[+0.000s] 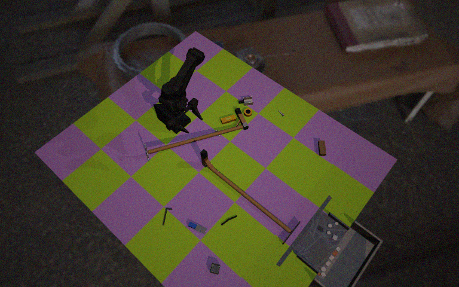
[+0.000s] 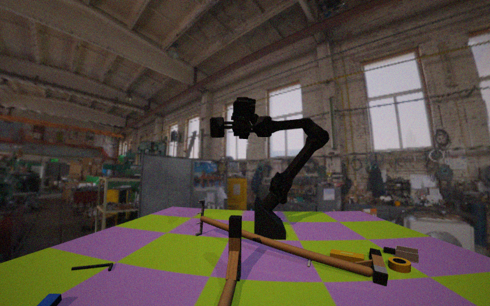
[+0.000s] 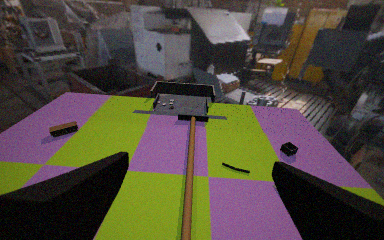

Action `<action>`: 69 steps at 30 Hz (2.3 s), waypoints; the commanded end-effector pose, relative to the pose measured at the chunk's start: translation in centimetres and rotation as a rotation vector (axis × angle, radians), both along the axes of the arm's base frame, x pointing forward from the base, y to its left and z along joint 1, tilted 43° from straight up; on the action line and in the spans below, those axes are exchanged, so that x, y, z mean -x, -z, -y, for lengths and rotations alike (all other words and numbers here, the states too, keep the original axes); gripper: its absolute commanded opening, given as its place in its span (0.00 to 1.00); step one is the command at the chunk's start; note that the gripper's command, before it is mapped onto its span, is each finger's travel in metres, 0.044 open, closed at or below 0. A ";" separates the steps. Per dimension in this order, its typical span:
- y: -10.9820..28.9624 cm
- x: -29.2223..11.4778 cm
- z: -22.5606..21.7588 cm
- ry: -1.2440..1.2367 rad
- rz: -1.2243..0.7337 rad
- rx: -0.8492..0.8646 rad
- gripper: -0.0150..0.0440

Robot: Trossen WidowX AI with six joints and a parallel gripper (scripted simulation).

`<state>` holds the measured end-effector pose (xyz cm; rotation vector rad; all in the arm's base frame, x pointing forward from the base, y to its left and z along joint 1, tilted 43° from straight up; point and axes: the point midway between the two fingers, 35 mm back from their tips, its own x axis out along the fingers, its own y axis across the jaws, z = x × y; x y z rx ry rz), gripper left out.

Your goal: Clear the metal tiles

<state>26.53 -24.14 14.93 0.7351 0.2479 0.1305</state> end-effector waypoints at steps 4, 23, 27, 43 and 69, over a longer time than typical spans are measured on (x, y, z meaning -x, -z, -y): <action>-2.6 1.6 1.3 0.030 0.062 -0.002 1.00; -4.8 3.3 2.5 0.054 0.111 0.001 1.00; -4.8 3.3 2.5 0.054 0.111 0.001 1.00; -4.8 3.3 2.5 0.054 0.111 0.001 1.00; 4.9 -2.1 -3.1 -0.055 -0.128 -0.039 1.00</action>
